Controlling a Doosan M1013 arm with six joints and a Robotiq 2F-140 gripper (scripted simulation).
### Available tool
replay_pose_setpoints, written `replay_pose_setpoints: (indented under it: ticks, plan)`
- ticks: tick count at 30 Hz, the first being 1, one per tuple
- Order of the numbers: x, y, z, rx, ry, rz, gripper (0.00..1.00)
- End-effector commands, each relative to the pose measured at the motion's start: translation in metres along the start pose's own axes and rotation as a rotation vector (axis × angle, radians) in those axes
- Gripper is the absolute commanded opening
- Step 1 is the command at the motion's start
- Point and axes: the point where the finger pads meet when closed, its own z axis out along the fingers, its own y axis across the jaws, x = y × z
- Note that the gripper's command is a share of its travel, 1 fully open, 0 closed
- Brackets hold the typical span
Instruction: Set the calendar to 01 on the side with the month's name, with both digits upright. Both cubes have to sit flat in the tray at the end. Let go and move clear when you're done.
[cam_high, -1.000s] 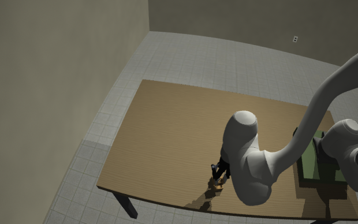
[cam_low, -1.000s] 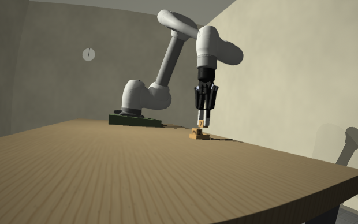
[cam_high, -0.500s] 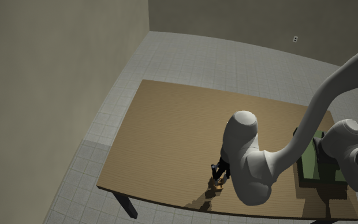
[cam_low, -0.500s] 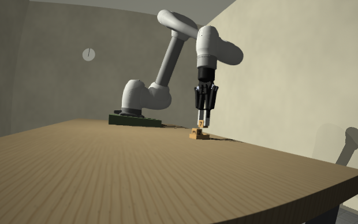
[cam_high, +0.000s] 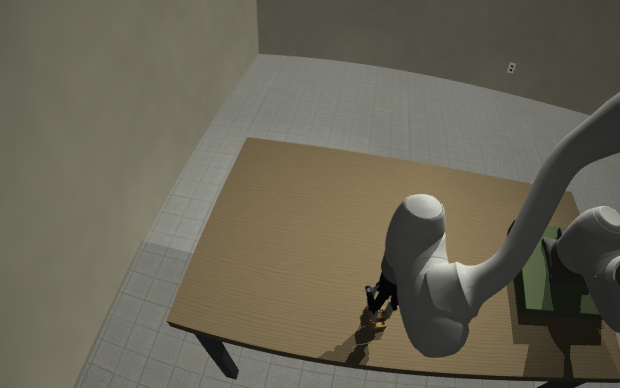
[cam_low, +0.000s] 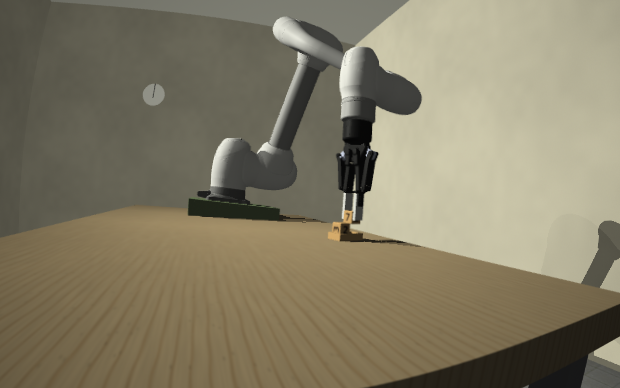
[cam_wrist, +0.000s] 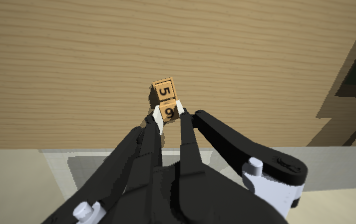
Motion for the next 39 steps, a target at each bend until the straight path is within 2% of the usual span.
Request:
replay_pose_setpoints:
  ticks: [1,21,39]
  plan:
    - [0.000,0.000,0.002,0.000,0.000,0.000,0.25]
    - [0.000,0.000,0.017,0.000,0.000,0.000,0.25]
    - [0.000,0.000,0.019,0.000,0.000,0.000,0.25]
